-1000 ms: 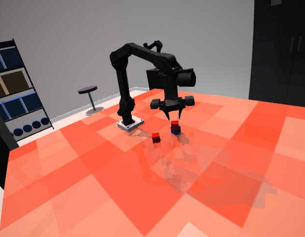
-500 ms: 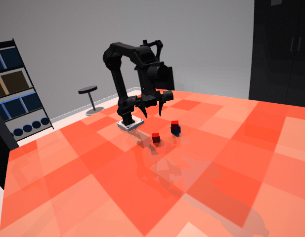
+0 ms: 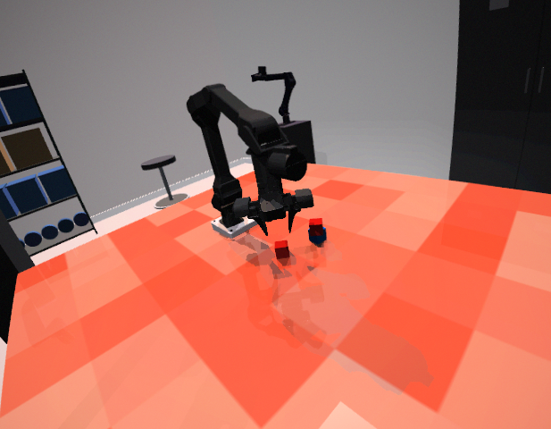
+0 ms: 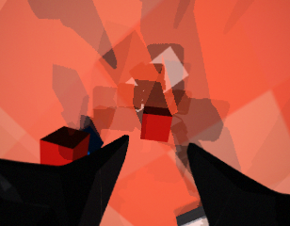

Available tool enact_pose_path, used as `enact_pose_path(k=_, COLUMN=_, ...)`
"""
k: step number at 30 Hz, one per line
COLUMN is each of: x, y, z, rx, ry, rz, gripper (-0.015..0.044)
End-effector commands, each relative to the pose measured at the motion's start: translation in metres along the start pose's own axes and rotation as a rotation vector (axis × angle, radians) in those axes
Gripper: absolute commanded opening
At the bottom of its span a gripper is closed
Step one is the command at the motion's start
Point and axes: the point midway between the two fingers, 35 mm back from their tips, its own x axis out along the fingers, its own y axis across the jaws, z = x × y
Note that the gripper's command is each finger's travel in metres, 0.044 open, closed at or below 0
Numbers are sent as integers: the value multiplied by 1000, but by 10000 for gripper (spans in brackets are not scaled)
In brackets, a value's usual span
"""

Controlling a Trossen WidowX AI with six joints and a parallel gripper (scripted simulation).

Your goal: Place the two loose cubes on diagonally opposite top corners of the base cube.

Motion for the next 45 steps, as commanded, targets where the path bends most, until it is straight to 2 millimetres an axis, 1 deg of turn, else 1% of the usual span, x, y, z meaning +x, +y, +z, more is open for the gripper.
enact_pose_path(k=1, x=10, y=1, z=0, rx=-5, ry=1, rz=5, gripper=265)
enact_pose_path(k=24, x=45, y=1, z=0, rx=-5, ry=1, rz=5, gripper=265)
enact_pose_path(k=27, x=48, y=1, z=0, rx=-5, ry=1, rz=5, gripper=265)
enact_pose_path(k=33, x=48, y=1, z=0, rx=-5, ry=1, rz=5, gripper=107)
enact_pose_path(k=39, x=45, y=2, z=1, rx=-31, ry=-11, rz=12, gripper=105)
enact_pose_path(k=45, x=27, y=5, z=4, rx=-51, ry=-21, rz=18, gripper=105)
